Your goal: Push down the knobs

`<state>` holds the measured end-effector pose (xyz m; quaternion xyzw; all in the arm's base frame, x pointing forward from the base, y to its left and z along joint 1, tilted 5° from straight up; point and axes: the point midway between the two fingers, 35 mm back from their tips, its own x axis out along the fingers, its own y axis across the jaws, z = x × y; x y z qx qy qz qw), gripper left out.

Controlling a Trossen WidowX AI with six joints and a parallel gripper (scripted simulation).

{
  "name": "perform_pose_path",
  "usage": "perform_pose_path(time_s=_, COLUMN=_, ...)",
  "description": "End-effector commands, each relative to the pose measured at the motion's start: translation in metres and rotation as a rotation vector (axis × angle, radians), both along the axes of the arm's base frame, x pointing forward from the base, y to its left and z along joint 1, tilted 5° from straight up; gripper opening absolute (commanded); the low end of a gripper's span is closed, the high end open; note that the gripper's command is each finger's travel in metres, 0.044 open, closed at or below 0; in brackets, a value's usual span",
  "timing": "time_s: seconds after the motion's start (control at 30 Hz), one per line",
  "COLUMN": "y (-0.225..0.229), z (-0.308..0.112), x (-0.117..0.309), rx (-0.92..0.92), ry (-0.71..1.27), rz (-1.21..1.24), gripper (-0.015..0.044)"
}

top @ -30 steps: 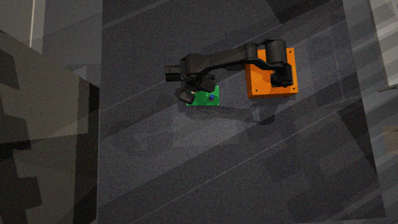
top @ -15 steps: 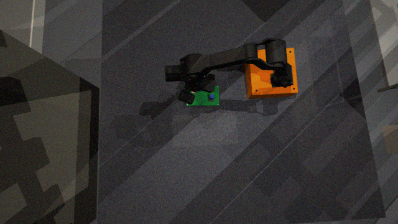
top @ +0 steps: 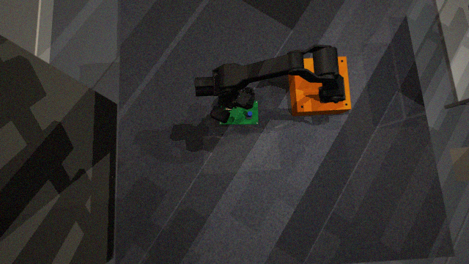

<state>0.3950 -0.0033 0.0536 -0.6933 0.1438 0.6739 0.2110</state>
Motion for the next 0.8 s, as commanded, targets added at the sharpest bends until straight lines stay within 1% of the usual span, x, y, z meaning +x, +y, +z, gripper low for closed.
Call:
perform_pose_path(time_s=0.0, y=0.0005, z=-0.0063, x=0.0009, rx=-0.003, ry=0.001, rz=0.0, gripper=0.0)
perform_pose_path(time_s=0.77, y=0.0013, z=-0.0154, x=0.0013, rx=-0.003, ry=0.001, rz=0.0, gripper=0.0)
